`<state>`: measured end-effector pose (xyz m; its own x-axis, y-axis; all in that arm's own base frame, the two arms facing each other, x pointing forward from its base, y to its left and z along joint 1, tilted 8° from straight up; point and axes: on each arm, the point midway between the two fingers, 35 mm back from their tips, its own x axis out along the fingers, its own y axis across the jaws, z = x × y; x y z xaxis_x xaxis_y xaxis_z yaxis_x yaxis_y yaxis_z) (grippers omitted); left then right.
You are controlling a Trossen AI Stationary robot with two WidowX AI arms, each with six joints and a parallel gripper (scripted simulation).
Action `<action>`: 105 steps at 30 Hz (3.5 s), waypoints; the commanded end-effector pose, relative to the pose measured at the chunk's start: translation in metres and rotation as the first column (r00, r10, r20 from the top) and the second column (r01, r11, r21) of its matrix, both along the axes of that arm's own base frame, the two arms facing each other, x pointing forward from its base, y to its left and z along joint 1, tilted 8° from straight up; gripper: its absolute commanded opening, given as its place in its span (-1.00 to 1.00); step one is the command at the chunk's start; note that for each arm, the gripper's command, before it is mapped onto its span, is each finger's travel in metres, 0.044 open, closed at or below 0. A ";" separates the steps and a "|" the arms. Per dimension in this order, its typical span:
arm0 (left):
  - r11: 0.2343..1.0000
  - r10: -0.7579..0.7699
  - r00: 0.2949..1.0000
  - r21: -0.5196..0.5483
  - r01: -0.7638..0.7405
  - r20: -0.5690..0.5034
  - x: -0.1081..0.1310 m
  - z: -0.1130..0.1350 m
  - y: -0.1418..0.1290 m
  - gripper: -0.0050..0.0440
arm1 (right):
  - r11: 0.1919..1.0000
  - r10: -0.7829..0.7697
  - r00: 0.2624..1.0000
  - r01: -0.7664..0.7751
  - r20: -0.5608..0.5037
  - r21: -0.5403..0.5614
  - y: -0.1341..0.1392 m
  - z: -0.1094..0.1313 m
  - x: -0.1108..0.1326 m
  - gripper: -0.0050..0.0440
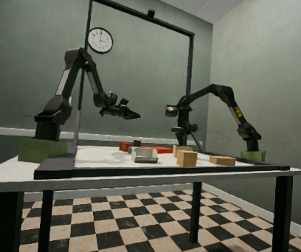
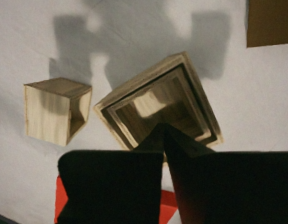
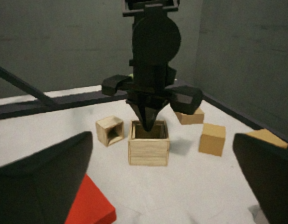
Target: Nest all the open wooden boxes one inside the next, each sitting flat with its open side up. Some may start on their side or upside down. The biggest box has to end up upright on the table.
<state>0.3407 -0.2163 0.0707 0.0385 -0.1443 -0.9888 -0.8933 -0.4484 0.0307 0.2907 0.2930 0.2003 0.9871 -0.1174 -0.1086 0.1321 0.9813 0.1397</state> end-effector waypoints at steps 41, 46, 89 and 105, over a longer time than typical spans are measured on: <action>-0.379 -0.906 -0.415 0.277 0.883 0.085 -0.001 0.079 0.010 -1.00 | 1.000 0.000 1.000 0.000 0.009 0.014 -0.001 0.007 -0.001 0.84; -0.416 -0.889 -0.451 0.272 0.868 0.080 -0.001 0.076 0.009 -1.00 | 1.000 0.000 1.000 0.000 0.009 0.014 -0.001 0.007 -0.001 0.84; -0.336 -0.920 -0.359 0.153 0.929 0.158 -0.060 0.046 -0.028 0.84 | 0.950 0.086 0.629 -0.285 -0.773 -0.126 -0.161 -0.057 0.064 0.84; -0.303 -0.932 -0.317 0.100 0.948 0.178 -0.085 0.036 -0.040 0.84 | 0.960 0.229 0.219 -0.213 -0.948 0.182 -0.224 -0.059 -0.007 0.84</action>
